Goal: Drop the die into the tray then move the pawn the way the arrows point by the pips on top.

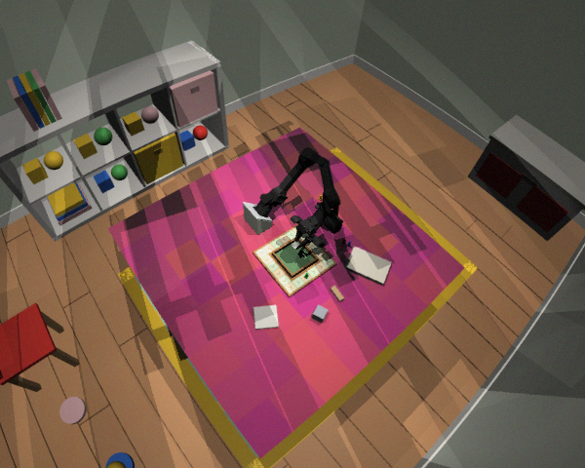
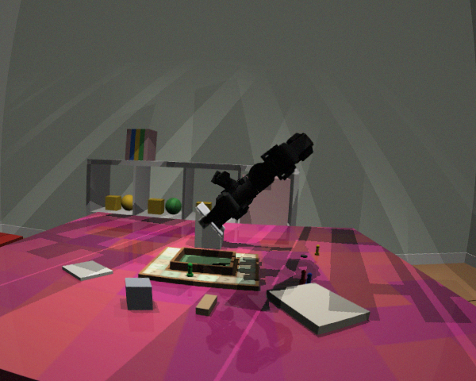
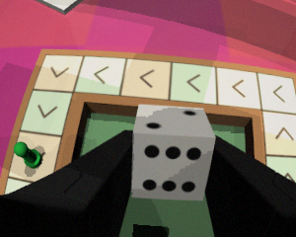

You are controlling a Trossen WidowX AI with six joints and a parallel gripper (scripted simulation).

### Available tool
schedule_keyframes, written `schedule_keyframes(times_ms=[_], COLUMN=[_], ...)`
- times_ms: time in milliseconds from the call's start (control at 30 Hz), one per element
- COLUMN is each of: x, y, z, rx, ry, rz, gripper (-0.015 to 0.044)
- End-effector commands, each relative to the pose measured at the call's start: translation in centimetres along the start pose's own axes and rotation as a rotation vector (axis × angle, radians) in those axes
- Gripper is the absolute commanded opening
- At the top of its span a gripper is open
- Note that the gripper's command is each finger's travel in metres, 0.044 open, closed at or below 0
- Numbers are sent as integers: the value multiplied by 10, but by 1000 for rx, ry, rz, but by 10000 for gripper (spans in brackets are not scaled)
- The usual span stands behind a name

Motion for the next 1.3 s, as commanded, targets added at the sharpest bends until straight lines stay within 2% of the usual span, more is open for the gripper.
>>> schedule_keyframes(times_ms=[0,367,633,767,933,1000,1100,1200,1267], x=[1,1,1,27,30,34,43,54,57], y=[-5,-4,-4,-28,-28,-13,17,41,46], z=[-1,-1,-1,6,7,8,10,12,13], rx=[-6,0,0,-6,-17,-94,-206,-222,-213], ry=[-4,0,0,-3,-8,-33,-51,-16,-1], rz=[-5,0,0,-6,8,131,439,747,818], gripper=[0,0,210,315,440,440,440,440,440])
Point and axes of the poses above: the point midway between the two fingers, 35 mm back from their tips, its own y axis out along the fingers, its own z axis across the jaws, x = y × z, the point moved 7 cm from there along -y, back along the fingers, and after that the axes turned 14 degrees about y, right-handed, at the moved point
